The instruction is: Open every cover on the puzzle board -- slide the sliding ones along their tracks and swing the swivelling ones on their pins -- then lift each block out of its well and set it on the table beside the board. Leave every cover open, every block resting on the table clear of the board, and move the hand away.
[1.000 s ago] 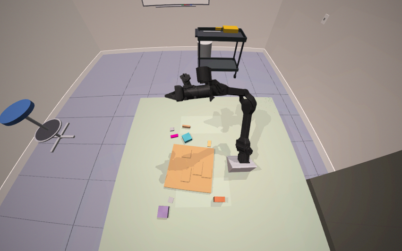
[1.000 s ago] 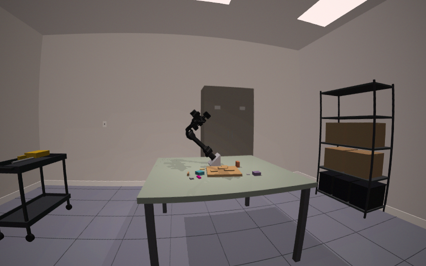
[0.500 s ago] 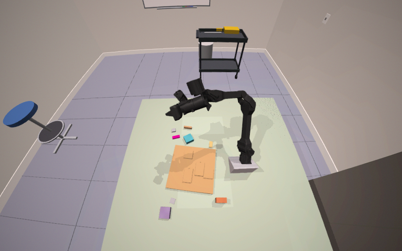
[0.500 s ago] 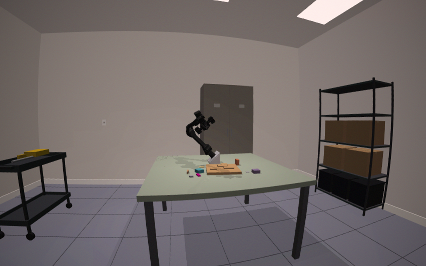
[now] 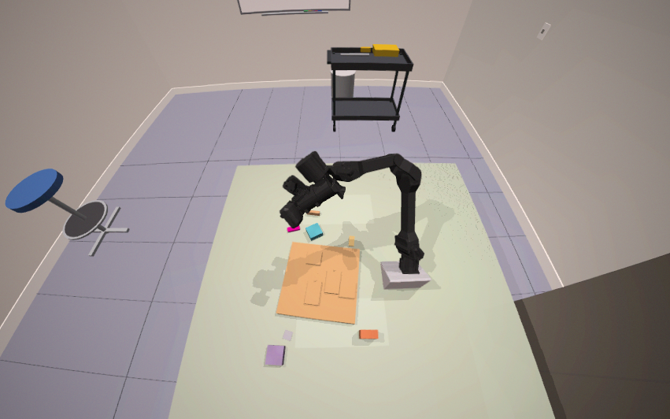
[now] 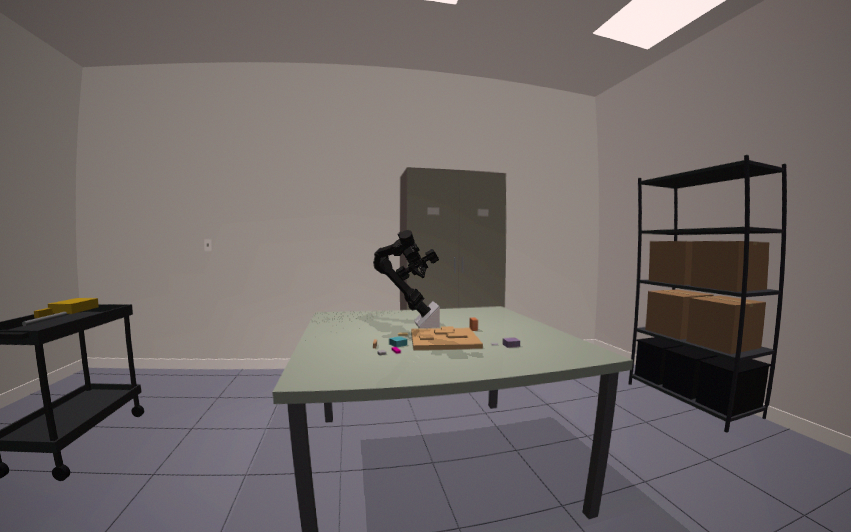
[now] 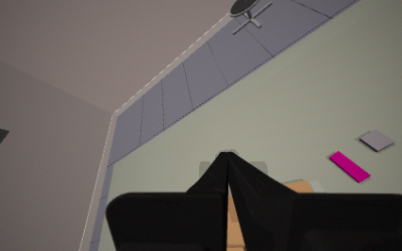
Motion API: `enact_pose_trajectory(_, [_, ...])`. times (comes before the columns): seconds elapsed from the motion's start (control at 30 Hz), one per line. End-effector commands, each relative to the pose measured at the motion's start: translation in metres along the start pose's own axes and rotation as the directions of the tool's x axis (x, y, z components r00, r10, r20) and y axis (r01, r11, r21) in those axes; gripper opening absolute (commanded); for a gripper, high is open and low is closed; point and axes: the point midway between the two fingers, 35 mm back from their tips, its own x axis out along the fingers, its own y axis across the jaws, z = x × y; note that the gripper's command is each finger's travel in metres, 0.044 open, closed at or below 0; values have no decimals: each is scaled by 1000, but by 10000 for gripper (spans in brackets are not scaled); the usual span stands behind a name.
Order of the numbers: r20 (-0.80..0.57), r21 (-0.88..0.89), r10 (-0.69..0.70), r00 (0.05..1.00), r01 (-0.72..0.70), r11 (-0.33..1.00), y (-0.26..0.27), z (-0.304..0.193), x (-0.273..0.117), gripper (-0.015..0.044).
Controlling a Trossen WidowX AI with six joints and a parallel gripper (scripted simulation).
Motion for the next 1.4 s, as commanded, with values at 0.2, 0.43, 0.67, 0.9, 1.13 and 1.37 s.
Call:
enact_pose_trajectory(0.2, [-157, -60, -84, 984, 75, 995, -10, -44, 25, 0])
enact_pose_trajectory(0.43, [-269, -116, -145, 952, 118, 986, -20, -77, 37, 0])
enact_pose_trajectory(0.67, [-376, -178, -221, 900, 164, 970, -33, -111, 46, 0])
enact_pose_trajectory(0.9, [-472, -248, -302, 828, 204, 947, -48, -143, 51, 0])
enact_pose_trajectory(1.13, [-553, -325, -386, 738, 235, 916, -65, -174, 51, 0])
enact_pose_trajectory(1.37, [-621, -414, -475, 623, 254, 874, -84, -203, 47, 0])
